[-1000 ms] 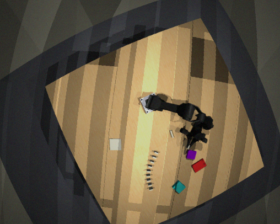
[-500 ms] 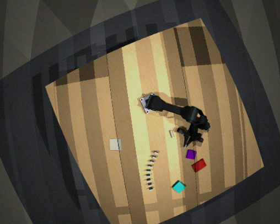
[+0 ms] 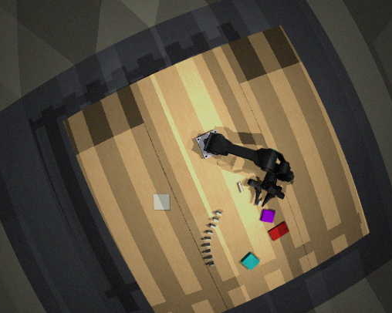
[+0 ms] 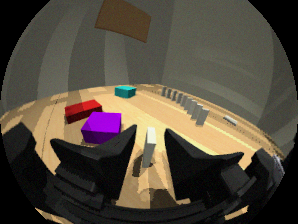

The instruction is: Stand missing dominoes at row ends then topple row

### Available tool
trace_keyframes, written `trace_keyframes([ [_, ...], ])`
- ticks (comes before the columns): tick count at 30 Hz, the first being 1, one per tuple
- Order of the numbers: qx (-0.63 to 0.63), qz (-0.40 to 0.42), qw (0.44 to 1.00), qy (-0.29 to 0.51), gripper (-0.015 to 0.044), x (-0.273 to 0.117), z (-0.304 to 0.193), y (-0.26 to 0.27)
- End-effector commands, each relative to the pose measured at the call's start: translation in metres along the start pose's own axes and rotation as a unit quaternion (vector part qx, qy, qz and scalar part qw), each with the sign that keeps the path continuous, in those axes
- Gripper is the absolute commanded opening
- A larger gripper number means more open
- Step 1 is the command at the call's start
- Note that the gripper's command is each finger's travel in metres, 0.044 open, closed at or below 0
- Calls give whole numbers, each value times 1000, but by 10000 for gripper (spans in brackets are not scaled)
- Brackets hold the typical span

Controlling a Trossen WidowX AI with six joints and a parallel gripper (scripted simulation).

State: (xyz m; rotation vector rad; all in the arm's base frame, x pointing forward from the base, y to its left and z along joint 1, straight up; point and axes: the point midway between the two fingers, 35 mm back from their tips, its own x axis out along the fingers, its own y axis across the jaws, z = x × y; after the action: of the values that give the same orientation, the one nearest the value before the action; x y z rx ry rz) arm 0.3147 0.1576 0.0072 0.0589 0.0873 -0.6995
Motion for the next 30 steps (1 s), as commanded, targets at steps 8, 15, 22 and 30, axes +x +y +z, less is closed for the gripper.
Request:
trace_keyframes([
  [8, -4, 1, 1000, -2, 440, 0, 2, 0],
  [15, 0, 0, 1000, 0, 440, -5, 50, 0],
  [22, -109, -34, 990, 88, 440, 7, 48, 0],
  [30, -357, 37, 872, 333, 440, 18, 53, 4],
])
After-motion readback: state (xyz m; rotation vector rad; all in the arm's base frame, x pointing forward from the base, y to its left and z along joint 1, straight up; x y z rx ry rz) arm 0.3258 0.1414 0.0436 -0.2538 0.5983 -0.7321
